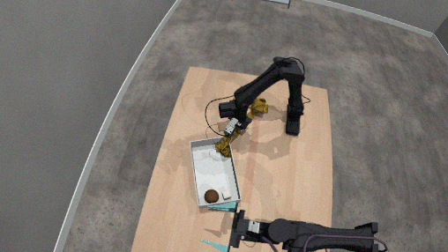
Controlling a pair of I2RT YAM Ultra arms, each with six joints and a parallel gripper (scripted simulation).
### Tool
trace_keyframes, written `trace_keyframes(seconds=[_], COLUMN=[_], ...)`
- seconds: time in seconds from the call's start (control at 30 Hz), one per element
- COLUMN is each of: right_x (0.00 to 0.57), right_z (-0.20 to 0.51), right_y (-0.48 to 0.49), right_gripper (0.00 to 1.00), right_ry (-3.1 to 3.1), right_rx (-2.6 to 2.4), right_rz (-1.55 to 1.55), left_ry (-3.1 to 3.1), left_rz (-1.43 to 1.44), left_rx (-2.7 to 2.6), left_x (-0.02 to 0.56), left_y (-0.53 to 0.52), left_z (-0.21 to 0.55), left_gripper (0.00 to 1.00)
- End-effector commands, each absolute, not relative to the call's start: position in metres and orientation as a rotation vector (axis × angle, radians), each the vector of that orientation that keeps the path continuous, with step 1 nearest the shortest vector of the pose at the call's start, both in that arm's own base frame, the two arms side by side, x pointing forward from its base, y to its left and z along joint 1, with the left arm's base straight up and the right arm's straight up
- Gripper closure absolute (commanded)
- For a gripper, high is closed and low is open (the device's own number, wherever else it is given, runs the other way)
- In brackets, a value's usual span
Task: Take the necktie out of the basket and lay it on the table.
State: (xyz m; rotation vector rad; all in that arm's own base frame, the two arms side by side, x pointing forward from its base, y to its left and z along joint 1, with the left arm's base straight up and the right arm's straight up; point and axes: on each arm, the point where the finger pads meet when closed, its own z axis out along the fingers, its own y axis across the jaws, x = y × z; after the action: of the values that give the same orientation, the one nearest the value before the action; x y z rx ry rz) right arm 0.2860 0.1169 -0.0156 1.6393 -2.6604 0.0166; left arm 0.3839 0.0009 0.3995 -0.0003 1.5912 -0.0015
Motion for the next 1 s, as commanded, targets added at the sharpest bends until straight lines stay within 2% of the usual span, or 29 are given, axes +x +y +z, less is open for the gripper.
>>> trace_keyframes(seconds=[0.0,0.83,0.97], right_x=[0.2864,0.2864,0.2864], right_z=[-0.0163,-0.0163,-0.0163], right_y=[0.1224,0.1224,0.1224], right_gripper=[0.68,0.96,0.96], right_ry=[-2.665,-2.665,-2.665], right_rx=[1.664,1.664,1.664], right_rz=[0.000,0.000,0.000], left_ry=[1.591,1.591,1.591], left_rz=[-0.002,-0.002,-0.002], left_rx=[0.000,0.000,0.000], left_x=[0.3839,0.3839,0.3839], left_y=[0.0009,0.0009,0.0009], left_z=[0.3995,0.3995,0.3995], left_gripper=[0.00,0.00,0.00])
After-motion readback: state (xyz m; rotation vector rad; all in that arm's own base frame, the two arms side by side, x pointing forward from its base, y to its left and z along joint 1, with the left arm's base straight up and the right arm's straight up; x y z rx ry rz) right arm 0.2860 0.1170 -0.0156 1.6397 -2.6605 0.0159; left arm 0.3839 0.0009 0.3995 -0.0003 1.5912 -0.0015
